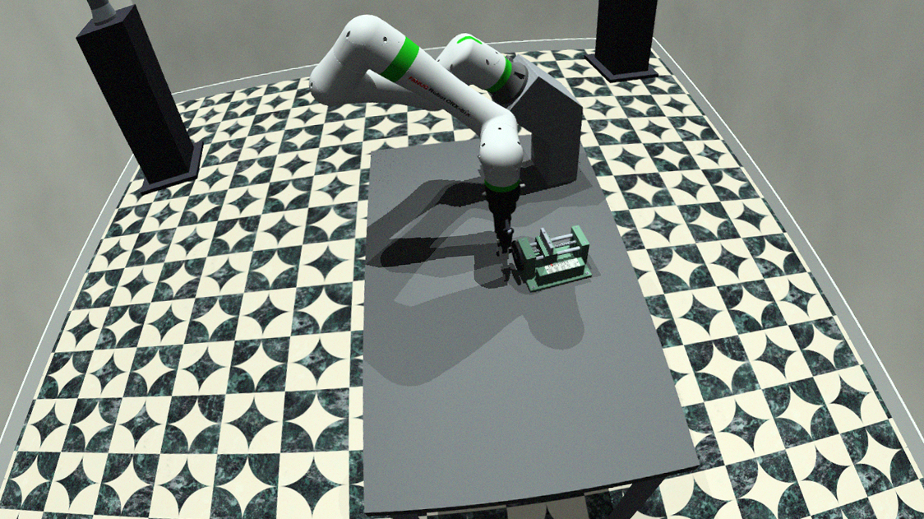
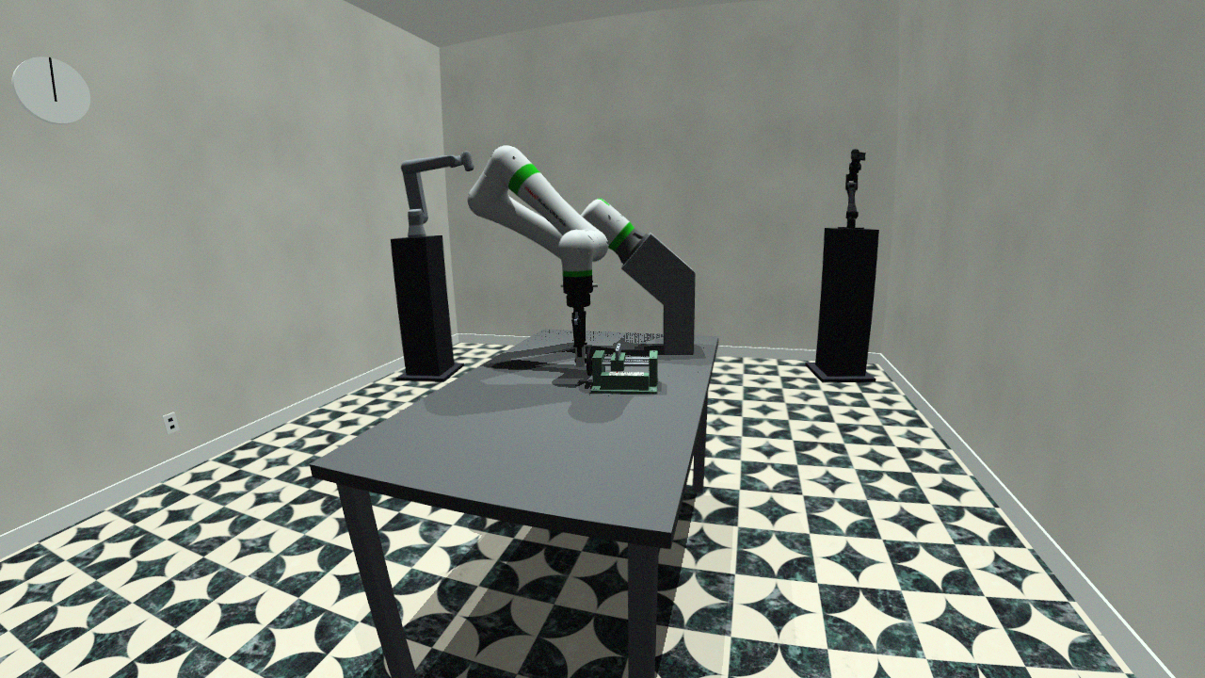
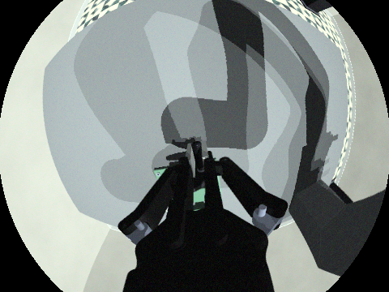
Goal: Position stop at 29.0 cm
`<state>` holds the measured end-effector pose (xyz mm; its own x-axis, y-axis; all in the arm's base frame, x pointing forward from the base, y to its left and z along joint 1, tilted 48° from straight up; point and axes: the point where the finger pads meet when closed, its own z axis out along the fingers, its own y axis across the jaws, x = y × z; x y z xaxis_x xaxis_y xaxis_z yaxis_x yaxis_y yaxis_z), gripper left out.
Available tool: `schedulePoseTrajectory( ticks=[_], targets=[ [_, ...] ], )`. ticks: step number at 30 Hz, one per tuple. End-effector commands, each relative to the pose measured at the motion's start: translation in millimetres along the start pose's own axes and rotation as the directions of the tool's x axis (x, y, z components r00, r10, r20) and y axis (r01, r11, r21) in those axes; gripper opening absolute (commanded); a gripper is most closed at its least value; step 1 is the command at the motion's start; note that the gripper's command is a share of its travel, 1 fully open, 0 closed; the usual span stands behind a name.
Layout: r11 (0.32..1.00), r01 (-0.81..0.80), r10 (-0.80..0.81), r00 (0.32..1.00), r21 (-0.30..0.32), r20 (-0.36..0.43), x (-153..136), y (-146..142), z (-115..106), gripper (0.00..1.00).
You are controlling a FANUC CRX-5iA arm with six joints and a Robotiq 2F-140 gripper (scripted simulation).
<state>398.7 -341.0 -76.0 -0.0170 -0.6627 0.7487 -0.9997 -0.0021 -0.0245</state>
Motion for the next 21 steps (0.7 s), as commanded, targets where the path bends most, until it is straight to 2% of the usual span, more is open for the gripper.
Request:
schedulePoseTrajectory(
  ticks=[1,21],
  targets=[
    [1.0,0.0,0.0,1.0,0.0,0.0,-0.1,0.4,-3.2,0.04],
    [1.0,0.0,0.0,1.0,0.0,0.0,-0.1,0.5,-10.7,0.04]
  ],
)
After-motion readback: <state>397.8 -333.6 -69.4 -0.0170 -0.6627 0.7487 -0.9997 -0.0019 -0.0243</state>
